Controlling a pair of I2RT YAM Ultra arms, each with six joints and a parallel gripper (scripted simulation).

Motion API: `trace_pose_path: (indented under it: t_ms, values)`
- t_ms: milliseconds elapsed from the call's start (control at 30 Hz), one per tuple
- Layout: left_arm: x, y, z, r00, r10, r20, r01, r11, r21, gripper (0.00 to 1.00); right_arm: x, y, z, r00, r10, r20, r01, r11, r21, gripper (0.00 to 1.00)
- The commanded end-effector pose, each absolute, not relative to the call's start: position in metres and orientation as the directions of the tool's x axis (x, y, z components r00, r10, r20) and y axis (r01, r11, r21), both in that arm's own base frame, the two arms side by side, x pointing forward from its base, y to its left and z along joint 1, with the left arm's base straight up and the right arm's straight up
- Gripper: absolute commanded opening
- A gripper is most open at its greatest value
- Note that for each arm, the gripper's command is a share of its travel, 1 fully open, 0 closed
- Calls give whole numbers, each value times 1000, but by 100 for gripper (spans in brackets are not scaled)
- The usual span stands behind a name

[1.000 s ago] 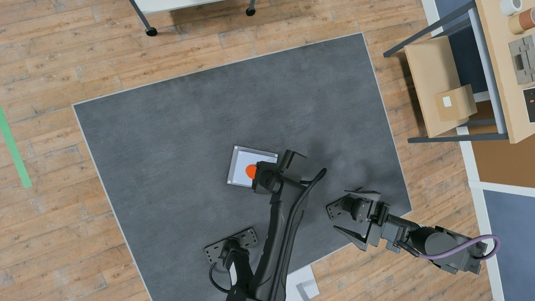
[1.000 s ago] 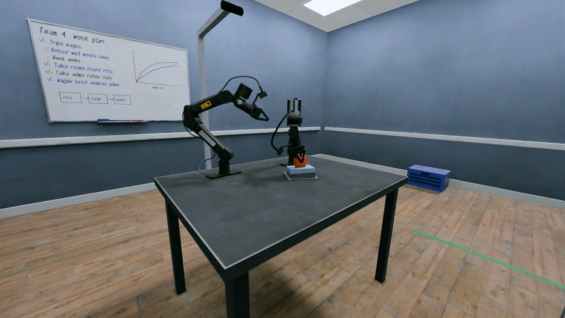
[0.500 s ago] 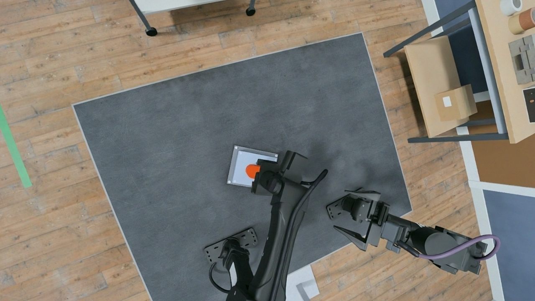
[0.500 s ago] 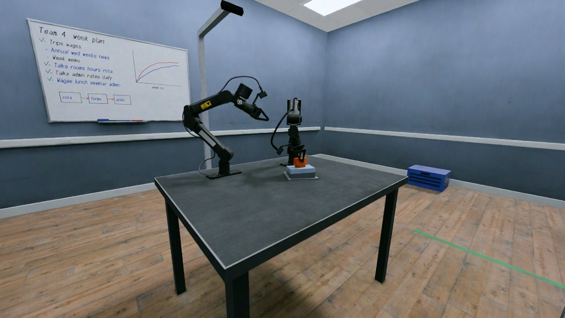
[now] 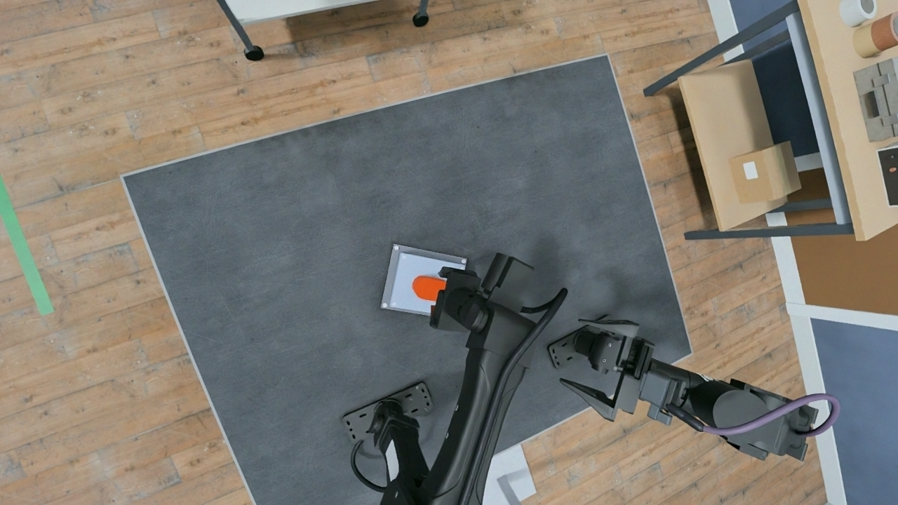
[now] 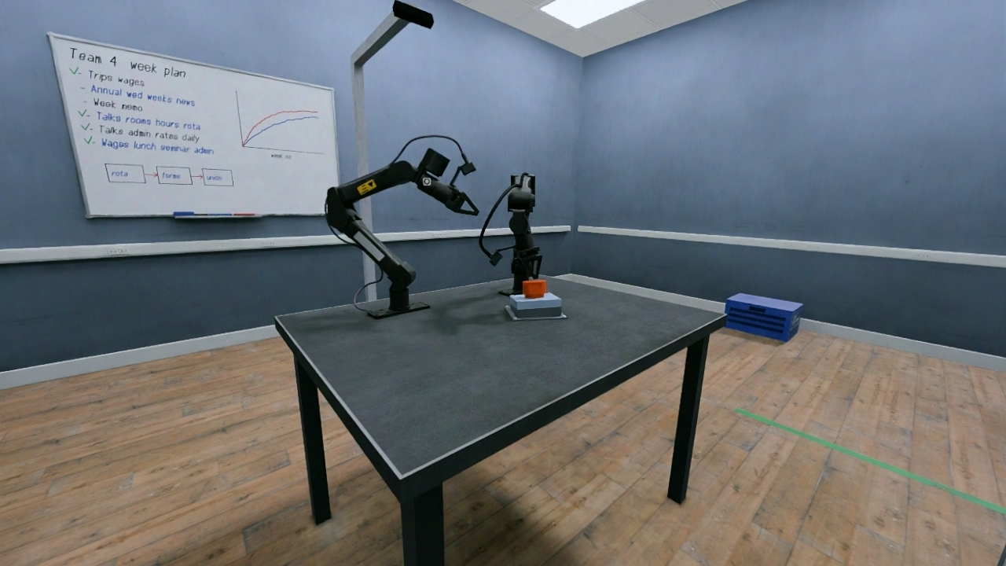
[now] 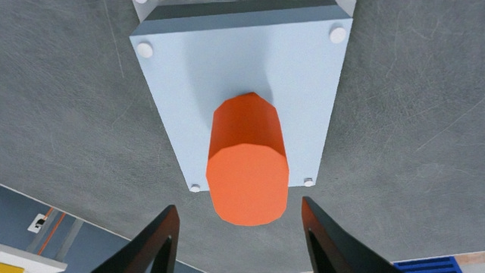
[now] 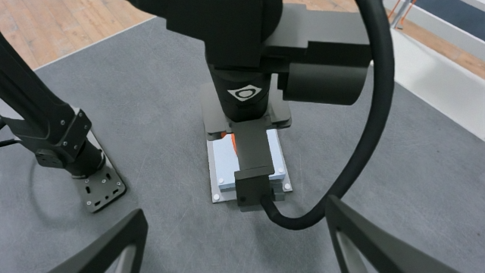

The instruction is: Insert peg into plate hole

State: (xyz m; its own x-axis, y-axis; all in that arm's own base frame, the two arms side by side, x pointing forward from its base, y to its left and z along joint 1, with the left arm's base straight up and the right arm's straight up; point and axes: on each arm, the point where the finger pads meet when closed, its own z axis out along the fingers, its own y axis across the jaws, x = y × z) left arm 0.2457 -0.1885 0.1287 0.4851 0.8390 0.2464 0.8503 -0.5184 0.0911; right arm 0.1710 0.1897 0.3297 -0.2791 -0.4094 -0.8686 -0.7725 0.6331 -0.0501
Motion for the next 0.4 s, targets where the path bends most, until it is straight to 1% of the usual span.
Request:
trace_pose_path:
  t_ms: [0, 367]
  values:
    - [242, -186, 131, 477, 846, 238, 858, -507, 83, 71, 167, 187, 338, -276, -398, -875, -772, 634, -46, 100]
    - [242, -185, 130, 478, 845, 239, 858, -508, 80, 71, 167, 187, 338, -276, -398, -875, -772, 634, -46, 100]
